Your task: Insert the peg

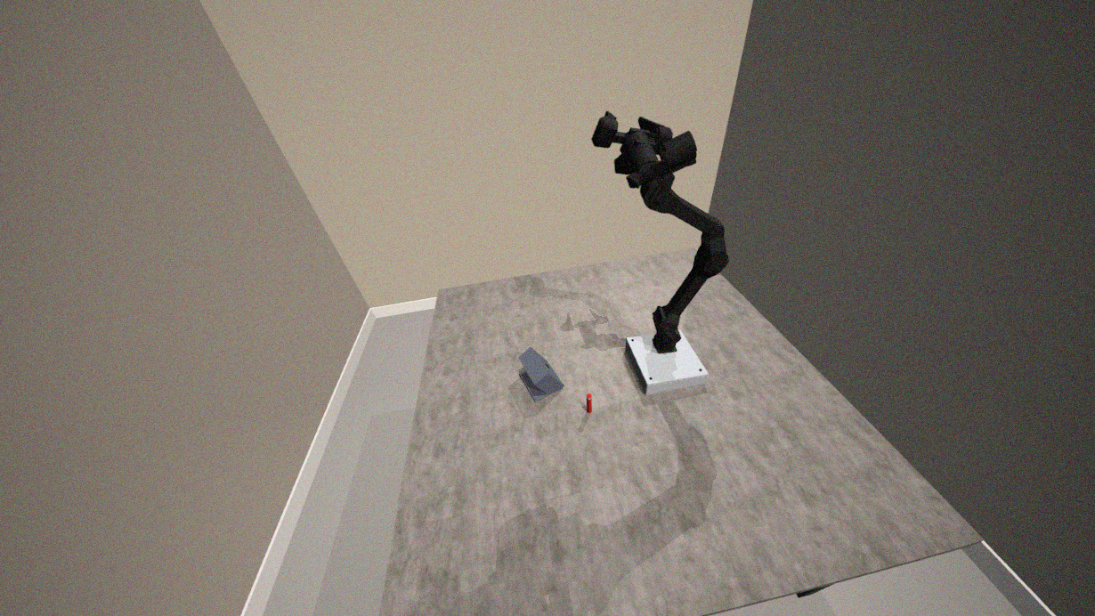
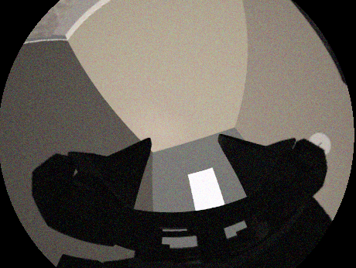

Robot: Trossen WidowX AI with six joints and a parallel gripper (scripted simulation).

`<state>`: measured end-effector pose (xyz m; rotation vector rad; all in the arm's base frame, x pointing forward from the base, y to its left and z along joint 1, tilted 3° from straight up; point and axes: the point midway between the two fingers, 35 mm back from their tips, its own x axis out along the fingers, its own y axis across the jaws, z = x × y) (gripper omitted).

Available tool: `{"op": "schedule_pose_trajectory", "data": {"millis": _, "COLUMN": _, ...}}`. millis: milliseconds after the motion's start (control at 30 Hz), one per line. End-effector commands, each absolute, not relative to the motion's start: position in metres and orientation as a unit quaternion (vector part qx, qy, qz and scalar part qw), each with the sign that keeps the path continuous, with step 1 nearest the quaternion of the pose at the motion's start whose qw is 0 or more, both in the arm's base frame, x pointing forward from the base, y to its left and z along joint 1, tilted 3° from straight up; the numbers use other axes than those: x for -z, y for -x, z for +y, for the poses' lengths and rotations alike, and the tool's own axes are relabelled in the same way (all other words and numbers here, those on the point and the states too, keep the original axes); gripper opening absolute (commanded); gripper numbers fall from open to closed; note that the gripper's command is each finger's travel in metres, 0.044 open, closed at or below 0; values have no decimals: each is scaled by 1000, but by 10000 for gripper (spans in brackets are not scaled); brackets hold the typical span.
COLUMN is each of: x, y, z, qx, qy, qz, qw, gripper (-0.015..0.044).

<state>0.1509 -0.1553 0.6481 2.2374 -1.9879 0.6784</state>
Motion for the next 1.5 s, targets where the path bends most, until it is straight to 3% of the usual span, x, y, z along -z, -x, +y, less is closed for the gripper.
{"op": "schedule_pose_trajectory", "data": {"millis": 0, "x": -639, "y": -192, "z": -151, "qx": -146, "qy": -751, "qz": -629, "qw": 138, "gripper": 440}}
{"op": "schedule_pose_trajectory", "data": {"millis": 500, "x": -589, "y": -310, "z": -118, "qx": 49, "qy": -753, "qz": -490, "qw": 437, "gripper": 440}}
{"op": "schedule_pose_trajectory", "data": {"millis": 867, "x": -520, "y": -385, "z": -72, "qx": 151, "qy": -690, "qz": -319, "qw": 632, "gripper": 440}}
{"op": "schedule_pose_trajectory", "data": {"millis": 1467, "x": -383, "y": -452, "z": 13, "qx": 200, "qy": -474, "qz": 8, "qw": 858, "gripper": 440}}
